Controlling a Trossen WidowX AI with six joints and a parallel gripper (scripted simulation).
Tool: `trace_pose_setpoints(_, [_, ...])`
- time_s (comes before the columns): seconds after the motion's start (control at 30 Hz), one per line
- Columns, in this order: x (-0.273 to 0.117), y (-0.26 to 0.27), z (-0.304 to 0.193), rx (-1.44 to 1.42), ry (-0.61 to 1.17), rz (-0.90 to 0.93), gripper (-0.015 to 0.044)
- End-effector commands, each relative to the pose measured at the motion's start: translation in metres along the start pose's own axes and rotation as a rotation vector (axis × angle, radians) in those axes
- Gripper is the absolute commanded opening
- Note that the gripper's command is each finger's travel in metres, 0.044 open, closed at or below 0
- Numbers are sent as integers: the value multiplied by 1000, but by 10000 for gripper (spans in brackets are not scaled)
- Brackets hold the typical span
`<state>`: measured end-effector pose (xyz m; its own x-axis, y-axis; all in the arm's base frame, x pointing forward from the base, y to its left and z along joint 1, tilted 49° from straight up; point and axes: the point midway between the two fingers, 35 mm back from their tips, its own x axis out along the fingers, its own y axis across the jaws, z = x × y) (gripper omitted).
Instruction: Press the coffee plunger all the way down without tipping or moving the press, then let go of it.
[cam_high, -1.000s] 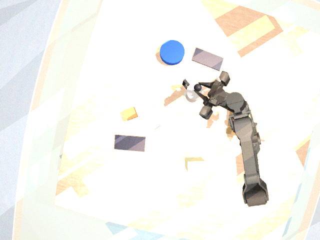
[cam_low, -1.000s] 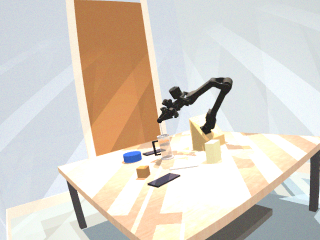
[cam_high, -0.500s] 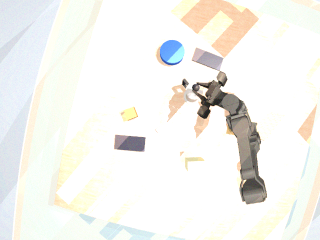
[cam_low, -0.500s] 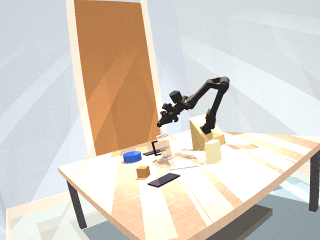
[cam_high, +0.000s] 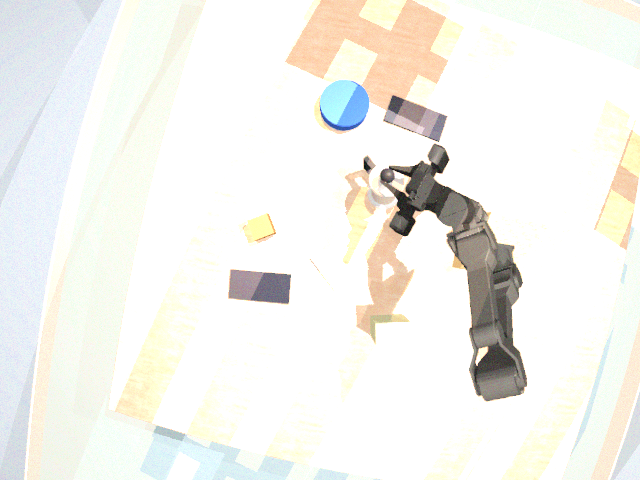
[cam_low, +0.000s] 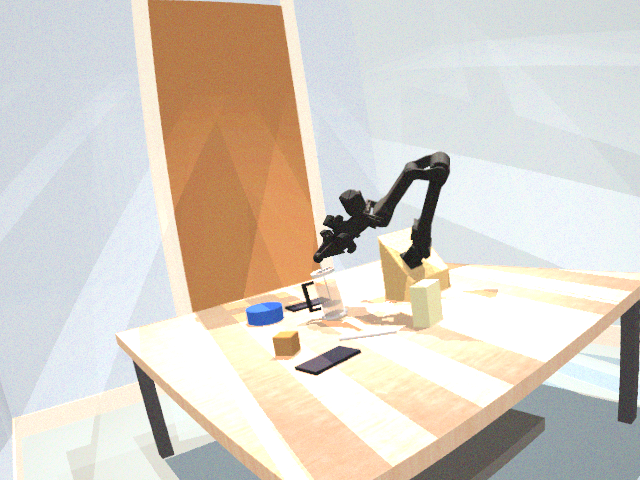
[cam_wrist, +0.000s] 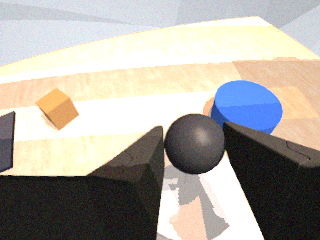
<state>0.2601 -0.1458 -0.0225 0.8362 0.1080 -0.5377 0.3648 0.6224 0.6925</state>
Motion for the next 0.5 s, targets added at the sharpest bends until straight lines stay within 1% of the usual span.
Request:
trace_pose_setpoints(0.0, [6,1,-14,25,31,-1,128])
trace_pose_setpoints(0.47, [9,0,-10,24,31,0,128])
